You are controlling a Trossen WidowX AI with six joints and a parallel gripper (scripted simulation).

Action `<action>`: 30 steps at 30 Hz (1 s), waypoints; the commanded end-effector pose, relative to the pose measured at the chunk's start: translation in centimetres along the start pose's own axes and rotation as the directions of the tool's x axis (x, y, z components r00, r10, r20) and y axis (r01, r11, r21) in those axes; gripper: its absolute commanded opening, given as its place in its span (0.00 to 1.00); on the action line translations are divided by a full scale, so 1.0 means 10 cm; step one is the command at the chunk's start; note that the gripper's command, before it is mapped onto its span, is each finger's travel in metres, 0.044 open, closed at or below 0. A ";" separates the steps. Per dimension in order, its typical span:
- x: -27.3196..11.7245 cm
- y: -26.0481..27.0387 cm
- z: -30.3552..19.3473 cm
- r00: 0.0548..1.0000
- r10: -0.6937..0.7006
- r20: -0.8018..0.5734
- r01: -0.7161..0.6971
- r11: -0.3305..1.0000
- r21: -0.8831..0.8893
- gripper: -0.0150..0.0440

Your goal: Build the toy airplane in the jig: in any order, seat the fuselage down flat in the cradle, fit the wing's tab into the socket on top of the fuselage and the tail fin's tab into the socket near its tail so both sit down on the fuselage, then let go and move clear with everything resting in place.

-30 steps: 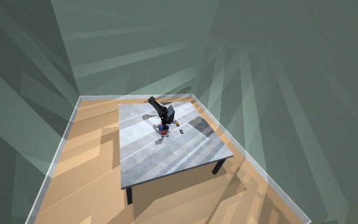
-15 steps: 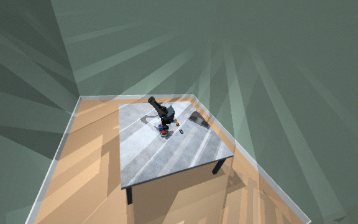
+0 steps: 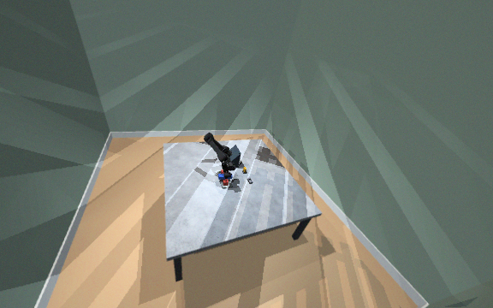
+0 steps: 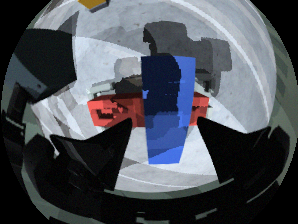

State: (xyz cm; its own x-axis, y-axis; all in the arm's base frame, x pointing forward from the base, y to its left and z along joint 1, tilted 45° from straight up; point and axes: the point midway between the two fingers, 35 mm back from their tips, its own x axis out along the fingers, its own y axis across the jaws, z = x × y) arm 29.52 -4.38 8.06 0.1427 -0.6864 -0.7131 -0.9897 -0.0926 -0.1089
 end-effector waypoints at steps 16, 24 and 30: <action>-0.85 0.00 0.01 1.000 0.002 -0.001 -0.002 1.000 -0.006 1.00; -0.85 -0.04 0.03 1.000 0.002 -0.001 -0.002 0.998 0.061 1.00; -0.83 -0.04 0.03 1.000 0.001 -0.001 -0.001 0.797 0.604 1.00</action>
State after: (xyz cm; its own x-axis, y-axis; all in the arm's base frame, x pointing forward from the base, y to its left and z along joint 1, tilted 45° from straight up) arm 28.80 1.55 13.86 0.1457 -0.6878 -0.7111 -0.9522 0.0975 -0.2895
